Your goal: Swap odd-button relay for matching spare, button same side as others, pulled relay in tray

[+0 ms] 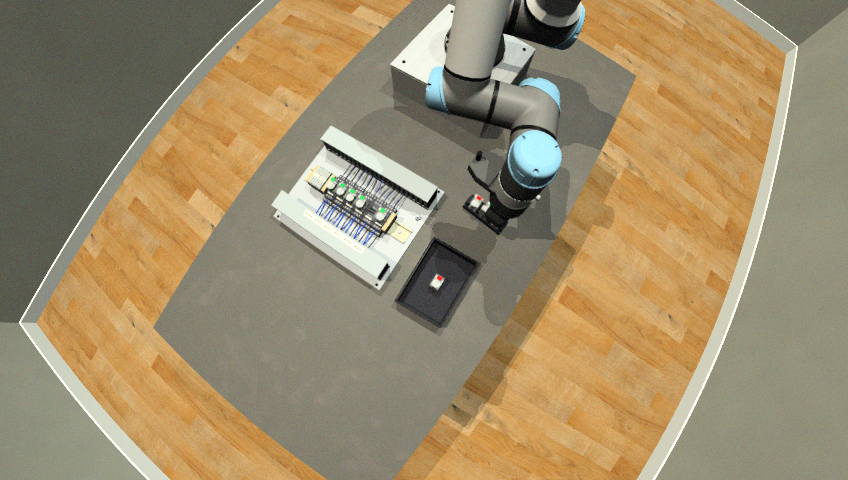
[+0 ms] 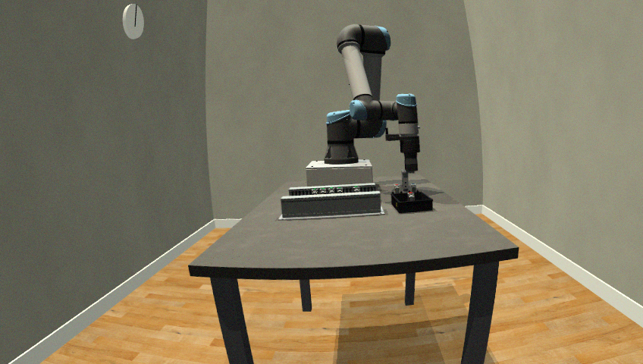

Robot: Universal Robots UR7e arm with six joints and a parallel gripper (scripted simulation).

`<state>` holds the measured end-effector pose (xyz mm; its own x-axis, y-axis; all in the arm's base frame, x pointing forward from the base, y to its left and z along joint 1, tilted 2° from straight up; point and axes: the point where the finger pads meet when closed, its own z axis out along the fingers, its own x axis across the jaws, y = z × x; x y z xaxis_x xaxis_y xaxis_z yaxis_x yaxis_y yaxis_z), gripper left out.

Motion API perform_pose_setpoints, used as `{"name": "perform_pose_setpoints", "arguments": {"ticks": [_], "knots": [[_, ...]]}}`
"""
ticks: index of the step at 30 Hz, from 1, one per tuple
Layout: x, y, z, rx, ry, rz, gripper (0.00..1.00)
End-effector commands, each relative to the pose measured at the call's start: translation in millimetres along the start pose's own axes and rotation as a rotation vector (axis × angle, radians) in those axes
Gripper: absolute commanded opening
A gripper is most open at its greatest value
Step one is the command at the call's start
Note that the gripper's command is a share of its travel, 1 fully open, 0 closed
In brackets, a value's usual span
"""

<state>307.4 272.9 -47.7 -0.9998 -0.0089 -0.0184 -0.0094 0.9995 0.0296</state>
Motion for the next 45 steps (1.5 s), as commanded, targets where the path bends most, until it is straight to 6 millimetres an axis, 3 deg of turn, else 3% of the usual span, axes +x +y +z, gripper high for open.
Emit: {"name": "perform_pose_setpoints", "arguments": {"ticks": [1,7,12,24,29,41,45], "knots": [[0.0,0.0,-3.5,0.000,0.000,0.000,0.00],[0.0,0.0,-3.5,0.000,0.000,0.000,0.00],[-0.1,0.0,-23.3,0.000,0.000,0.000,0.00],[-0.1,0.0,-23.3,0.000,0.000,0.000,0.00],[-0.2,0.1,-43.0,0.000,0.000,0.000,0.00],[-0.2,0.1,-43.0,0.000,0.000,0.000,0.00],[-0.1,0.0,-66.7,0.000,0.000,0.000,0.00]]}}
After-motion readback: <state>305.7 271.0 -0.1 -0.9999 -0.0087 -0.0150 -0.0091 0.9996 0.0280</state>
